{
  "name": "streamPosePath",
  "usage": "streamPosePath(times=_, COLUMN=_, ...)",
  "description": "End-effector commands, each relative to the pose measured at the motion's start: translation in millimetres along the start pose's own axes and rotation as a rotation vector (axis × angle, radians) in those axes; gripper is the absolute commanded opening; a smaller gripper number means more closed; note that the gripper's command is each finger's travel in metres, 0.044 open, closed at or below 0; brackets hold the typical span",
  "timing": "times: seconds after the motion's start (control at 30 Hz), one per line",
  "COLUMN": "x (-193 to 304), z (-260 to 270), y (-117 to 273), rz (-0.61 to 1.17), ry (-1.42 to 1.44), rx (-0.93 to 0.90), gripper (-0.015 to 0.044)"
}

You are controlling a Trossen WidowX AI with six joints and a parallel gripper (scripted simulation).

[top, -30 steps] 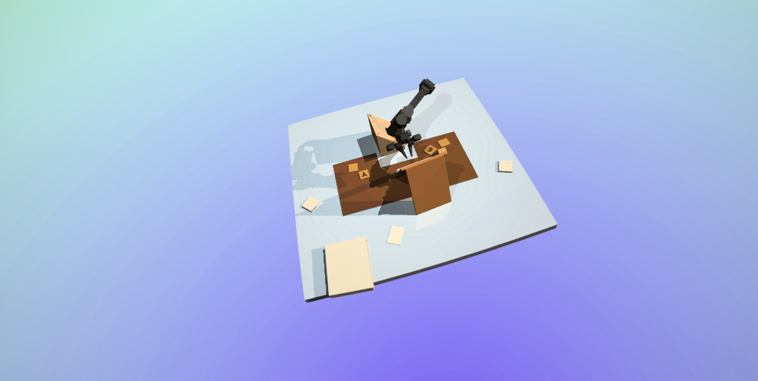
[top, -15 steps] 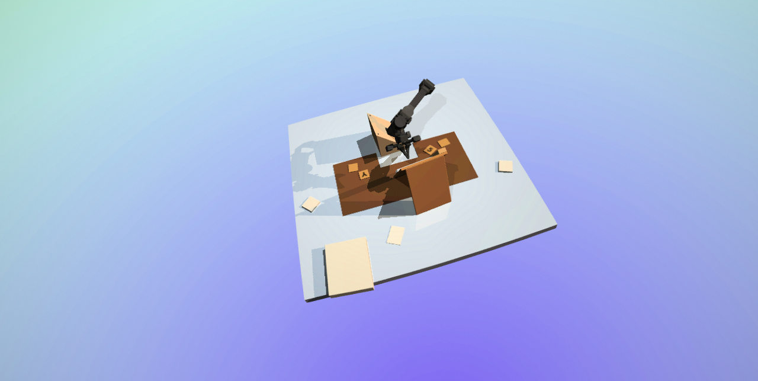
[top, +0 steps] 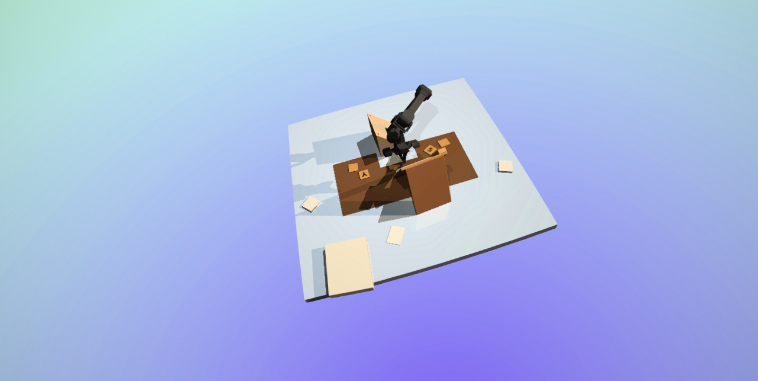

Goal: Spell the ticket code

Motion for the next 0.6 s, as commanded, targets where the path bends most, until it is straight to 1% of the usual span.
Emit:
streamPosePath(times=0.0, x=-16.9, z=-4.2, y=2.5, rz=0.169, ry=0.030, rx=-0.057, gripper=0.0000)
streamPosePath(times=0.57, x=-19.8, z=-4.8, y=-3.1, rz=0.175, ry=0.031, rx=-0.061, gripper=0.0000)
Point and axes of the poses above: the point midway between the two fingers, 35 mm back from their tips, its own y axis back along the fingers, its own z axis across the jaws, x = y × z, the point moved 9 cm from there along y, back along the fingers, and after that the axes turned 5 degrees about y, right-handed, at the moved point
